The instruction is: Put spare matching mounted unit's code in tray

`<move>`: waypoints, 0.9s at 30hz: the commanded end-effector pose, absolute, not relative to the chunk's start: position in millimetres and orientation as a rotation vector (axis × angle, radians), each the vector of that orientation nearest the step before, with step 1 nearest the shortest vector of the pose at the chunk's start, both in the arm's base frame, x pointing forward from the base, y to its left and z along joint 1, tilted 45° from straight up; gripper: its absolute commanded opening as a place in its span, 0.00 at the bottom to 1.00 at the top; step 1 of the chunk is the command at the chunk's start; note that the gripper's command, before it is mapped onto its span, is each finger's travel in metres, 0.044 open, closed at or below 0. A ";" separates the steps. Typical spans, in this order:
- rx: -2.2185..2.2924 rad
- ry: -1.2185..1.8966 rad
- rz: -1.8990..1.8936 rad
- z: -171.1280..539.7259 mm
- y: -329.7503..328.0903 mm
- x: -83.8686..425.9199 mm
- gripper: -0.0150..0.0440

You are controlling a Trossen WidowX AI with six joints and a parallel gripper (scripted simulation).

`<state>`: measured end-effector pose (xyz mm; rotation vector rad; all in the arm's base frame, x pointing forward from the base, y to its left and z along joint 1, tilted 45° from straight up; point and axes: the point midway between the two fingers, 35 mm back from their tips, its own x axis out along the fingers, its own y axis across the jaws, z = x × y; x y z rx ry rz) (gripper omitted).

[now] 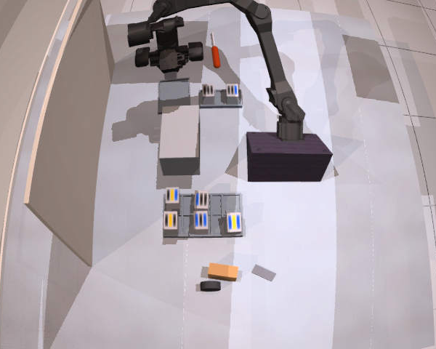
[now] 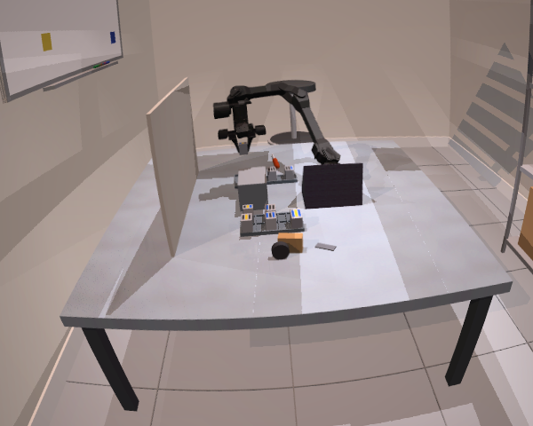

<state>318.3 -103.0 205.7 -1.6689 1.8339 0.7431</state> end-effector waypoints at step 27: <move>-1.672 1.835 0.740 190.9 -120.3 319.4 0.25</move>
